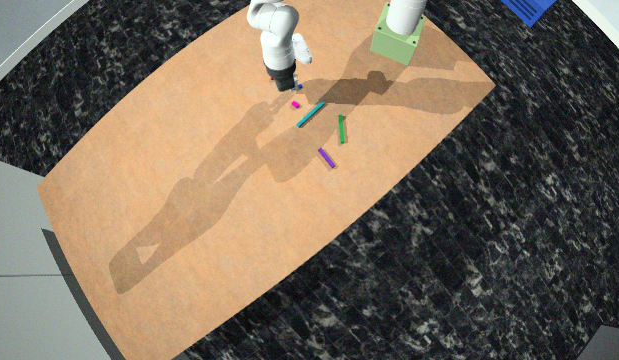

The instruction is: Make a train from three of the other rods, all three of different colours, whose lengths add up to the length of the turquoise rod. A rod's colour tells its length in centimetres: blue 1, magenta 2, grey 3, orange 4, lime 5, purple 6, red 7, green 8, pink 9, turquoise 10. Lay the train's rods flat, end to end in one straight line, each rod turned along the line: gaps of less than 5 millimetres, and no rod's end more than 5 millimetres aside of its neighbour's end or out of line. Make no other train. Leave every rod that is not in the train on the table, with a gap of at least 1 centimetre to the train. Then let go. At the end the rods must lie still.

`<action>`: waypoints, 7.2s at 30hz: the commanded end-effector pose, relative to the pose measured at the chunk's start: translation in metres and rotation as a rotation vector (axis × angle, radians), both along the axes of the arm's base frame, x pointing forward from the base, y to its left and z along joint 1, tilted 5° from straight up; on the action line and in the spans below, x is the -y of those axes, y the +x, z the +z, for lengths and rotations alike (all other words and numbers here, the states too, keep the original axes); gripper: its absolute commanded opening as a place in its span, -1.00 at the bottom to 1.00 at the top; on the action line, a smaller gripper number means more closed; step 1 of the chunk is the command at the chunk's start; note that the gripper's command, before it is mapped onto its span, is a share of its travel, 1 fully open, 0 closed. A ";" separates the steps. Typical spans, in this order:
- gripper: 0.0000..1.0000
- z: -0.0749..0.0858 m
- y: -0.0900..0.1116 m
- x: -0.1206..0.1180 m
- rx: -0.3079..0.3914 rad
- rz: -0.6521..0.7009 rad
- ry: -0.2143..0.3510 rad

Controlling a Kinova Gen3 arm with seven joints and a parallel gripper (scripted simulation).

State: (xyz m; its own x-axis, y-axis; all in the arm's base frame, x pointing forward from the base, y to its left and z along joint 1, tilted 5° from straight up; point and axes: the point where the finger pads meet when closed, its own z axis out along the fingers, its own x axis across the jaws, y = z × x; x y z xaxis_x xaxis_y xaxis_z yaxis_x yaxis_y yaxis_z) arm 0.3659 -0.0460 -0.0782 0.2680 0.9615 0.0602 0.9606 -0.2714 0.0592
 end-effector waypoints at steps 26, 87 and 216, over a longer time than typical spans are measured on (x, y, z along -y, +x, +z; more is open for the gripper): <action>-0.52 -0.001 0.001 -0.001 0.004 -0.010 0.002; -0.52 -0.001 -0.002 -0.001 0.004 -0.015 0.002; 0.07 0.004 -0.001 -0.001 0.005 -0.020 0.001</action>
